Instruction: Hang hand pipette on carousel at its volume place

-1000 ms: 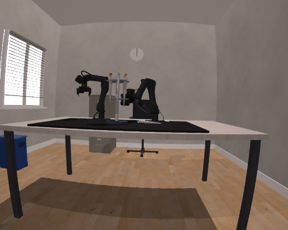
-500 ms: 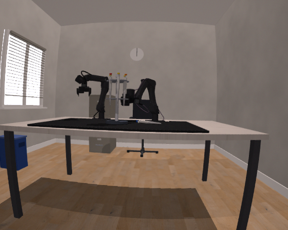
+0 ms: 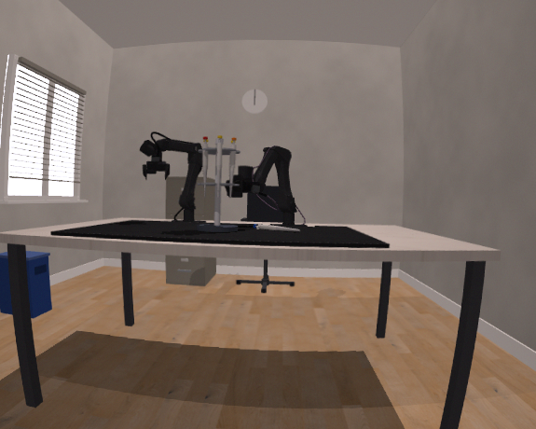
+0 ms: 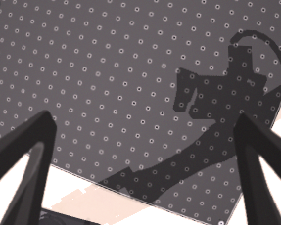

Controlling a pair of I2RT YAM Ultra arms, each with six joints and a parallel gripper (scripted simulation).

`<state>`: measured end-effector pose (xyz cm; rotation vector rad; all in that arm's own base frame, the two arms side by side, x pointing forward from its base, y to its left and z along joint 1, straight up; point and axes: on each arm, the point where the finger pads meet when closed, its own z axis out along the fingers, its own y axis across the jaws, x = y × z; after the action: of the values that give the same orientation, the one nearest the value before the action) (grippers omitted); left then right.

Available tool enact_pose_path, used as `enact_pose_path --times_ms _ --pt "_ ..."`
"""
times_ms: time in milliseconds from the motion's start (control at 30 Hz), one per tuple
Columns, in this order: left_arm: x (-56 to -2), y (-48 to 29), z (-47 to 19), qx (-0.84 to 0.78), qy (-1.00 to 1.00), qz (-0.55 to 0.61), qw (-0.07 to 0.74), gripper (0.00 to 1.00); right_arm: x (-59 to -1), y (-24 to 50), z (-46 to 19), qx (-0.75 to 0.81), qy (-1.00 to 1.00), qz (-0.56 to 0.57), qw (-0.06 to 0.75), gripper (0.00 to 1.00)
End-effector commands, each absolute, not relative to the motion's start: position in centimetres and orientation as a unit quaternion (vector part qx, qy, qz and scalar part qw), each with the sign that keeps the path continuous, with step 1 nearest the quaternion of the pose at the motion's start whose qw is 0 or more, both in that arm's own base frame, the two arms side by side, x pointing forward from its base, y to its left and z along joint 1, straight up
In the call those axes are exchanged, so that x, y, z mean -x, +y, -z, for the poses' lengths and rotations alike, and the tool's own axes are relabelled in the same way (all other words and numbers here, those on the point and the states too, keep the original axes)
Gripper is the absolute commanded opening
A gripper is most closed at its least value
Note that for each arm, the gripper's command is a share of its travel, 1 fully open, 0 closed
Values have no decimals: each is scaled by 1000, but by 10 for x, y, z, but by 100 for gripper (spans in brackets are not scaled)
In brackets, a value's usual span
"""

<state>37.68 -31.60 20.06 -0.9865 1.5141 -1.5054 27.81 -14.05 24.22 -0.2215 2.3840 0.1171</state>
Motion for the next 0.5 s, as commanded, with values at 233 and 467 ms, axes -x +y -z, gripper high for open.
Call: enact_pose_path --times_ms 233,467 --pt "-381 -302 -209 321 625 631 329 0 -282 -144 -253 93 918 -34 384 100" --pt "-387 -297 -216 317 621 637 329 0 -282 -144 -253 93 918 -34 384 100"
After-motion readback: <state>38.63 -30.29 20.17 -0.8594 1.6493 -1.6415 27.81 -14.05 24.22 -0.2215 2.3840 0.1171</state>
